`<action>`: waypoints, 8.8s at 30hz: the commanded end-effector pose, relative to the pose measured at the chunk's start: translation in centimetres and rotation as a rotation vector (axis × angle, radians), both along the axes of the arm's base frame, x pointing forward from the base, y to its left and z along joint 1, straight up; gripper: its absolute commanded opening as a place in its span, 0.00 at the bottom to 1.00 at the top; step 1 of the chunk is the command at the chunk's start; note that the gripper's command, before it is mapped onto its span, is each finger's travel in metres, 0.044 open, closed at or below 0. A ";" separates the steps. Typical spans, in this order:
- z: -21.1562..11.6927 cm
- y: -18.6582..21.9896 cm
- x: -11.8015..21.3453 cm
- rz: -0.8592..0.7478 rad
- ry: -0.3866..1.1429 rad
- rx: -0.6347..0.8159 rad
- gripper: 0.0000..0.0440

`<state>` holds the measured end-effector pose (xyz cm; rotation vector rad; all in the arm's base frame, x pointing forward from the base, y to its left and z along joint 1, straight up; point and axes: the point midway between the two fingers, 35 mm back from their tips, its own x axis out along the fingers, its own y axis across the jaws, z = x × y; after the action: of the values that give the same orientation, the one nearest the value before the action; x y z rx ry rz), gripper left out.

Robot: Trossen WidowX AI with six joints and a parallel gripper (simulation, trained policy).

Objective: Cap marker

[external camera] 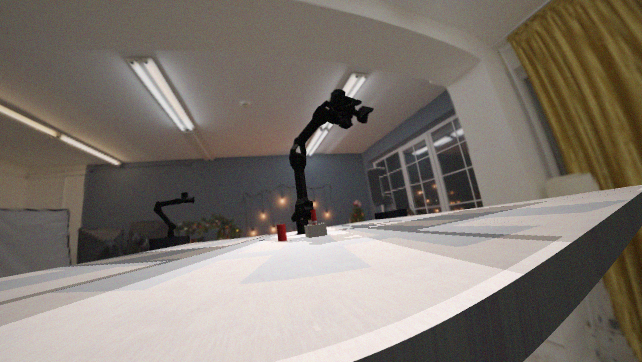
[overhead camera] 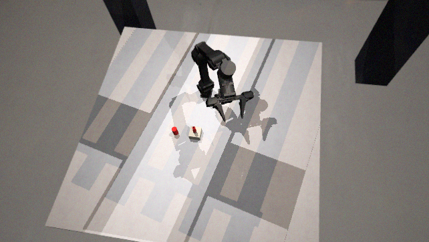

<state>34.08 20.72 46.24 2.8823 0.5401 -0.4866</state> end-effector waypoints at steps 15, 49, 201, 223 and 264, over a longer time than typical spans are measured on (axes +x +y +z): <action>-2.3 -3.8 -0.3 -0.039 0.119 -0.040 0.76; -7.6 -10.6 -0.6 -0.152 0.378 -0.088 0.76; -31.6 -33.1 -4.8 -0.376 1.388 -0.061 0.71; -37.4 -33.3 -5.3 -0.301 1.424 -0.079 0.64; -32.2 -29.7 -3.0 -0.201 1.220 -0.282 0.18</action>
<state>30.88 -9.78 12.95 2.0506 0.2429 -2.1682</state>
